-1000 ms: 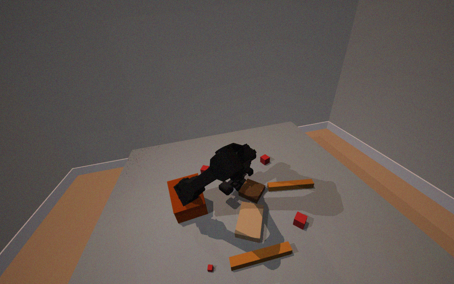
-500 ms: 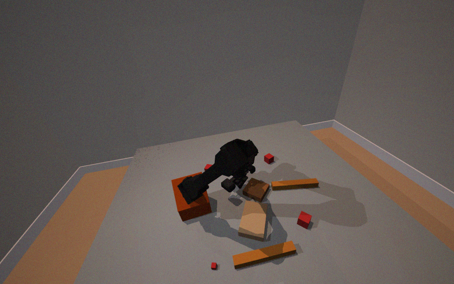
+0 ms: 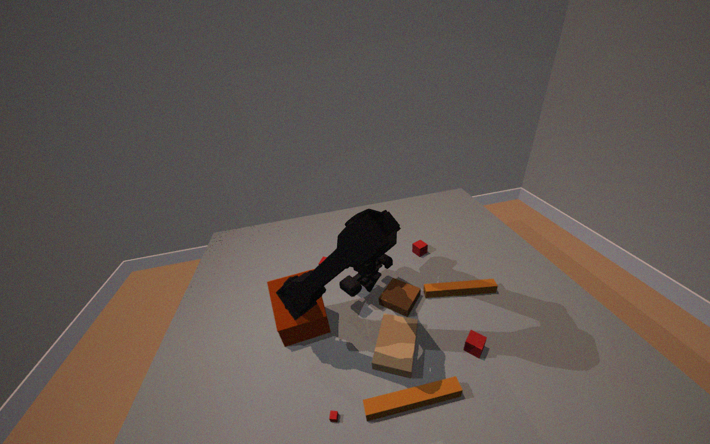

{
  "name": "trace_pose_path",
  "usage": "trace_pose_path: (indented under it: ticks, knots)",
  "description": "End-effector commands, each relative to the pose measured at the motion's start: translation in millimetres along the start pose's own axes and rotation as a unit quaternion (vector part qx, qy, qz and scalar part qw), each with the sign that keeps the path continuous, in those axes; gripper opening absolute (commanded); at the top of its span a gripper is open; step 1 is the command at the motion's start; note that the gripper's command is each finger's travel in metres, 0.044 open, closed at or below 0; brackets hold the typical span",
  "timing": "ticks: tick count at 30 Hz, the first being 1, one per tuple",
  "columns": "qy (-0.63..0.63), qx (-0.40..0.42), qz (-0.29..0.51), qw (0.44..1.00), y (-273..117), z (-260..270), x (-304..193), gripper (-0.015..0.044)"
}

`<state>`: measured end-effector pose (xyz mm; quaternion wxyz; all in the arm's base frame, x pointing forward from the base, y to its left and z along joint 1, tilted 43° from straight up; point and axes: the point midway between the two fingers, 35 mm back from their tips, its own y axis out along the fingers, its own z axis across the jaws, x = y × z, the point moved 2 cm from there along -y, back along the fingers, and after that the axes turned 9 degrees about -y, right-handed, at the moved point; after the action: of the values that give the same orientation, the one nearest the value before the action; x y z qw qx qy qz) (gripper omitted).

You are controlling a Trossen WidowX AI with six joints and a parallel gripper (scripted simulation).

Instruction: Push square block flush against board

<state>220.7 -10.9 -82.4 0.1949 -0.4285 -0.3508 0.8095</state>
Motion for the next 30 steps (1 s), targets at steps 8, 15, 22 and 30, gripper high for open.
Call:
trace_pose_path:
  ticks: [8, 15, 22, 30]
  knots:
    - [0.002, 0.0, -0.001, 1.0, -46, -1, 5, 0.0]
    - [0.006, 0.0, -0.001, 1.0, -55, 0, 5, 0.0]
    - [0.115, 0.0, -0.001, 0.993, -55, 1, 3, 0.0]
    - [0.252, 0.0, -0.001, 0.968, -55, 2, 0, 0.0]
